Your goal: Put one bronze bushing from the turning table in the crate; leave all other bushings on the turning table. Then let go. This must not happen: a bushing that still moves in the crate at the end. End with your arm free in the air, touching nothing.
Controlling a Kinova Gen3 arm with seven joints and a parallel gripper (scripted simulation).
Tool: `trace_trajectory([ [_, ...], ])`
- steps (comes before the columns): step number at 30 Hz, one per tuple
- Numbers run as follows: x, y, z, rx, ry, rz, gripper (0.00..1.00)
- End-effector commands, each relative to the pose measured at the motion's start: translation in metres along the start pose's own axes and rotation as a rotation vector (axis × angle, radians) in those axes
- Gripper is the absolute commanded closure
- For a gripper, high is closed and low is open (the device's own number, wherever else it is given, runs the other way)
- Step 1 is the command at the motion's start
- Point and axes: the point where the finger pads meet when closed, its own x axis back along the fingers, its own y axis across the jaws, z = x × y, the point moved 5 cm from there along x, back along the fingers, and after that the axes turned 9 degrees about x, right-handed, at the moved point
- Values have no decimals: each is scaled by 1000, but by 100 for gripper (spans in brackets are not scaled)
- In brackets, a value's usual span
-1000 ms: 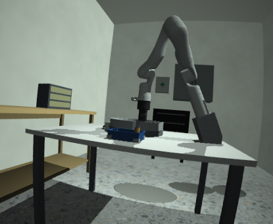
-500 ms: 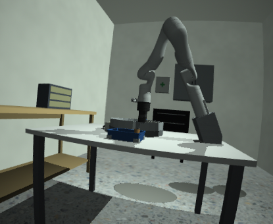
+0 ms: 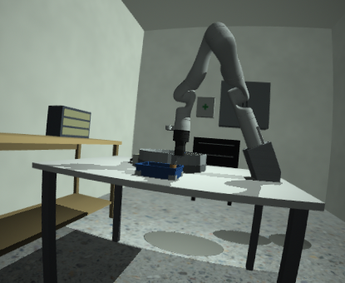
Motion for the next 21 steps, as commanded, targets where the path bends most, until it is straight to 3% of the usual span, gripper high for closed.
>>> trace_trajectory([
  [1, -3, 2, -1, -1, -3, -5, 100],
  [21, -12, 2, -1, -1, -3, -5, 100],
])
